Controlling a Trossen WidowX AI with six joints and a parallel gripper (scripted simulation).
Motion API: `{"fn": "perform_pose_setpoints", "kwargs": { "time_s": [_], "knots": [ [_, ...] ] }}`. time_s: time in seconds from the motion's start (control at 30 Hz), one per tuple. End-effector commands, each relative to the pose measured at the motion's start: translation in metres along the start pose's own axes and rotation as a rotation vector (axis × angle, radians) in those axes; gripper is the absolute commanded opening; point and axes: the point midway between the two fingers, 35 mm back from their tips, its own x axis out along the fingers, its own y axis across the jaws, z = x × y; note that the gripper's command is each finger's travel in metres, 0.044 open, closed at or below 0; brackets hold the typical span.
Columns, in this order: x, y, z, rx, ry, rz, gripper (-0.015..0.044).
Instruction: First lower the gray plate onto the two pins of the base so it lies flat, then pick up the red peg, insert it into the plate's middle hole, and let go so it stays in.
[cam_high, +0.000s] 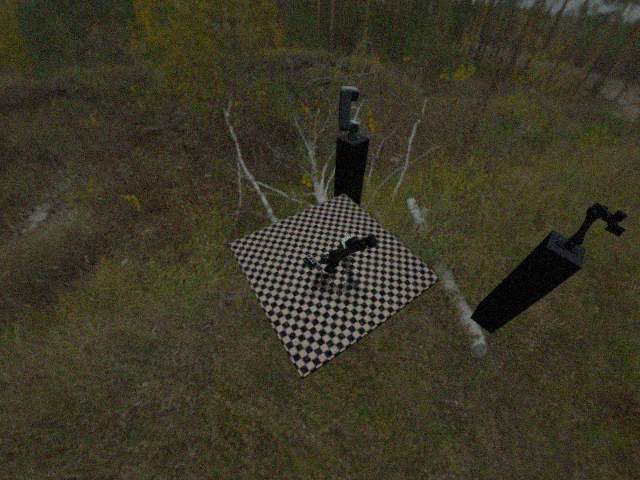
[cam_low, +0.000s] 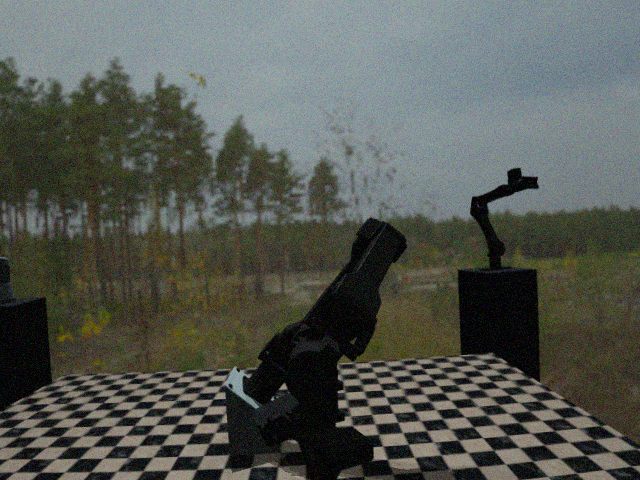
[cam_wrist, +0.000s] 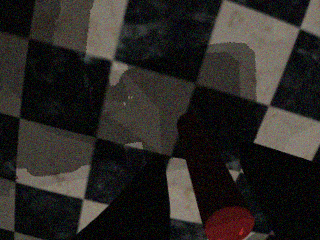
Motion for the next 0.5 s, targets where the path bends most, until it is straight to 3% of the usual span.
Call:
{"fn": "perform_pose_setpoints", "kwargs": {
  "time_s": [0.0,0.23,0.47],
  "knots": [
    [0.0007,0.0001,-0.0001,0.005,0.003,0.000,0.0046],
    [0.0007,0.0001,-0.0001,0.005,0.003,0.000,0.0000],
    [-0.0067,0.0013,0.0011,0.005,0.001,0.000,0.0000]
  ]
}}
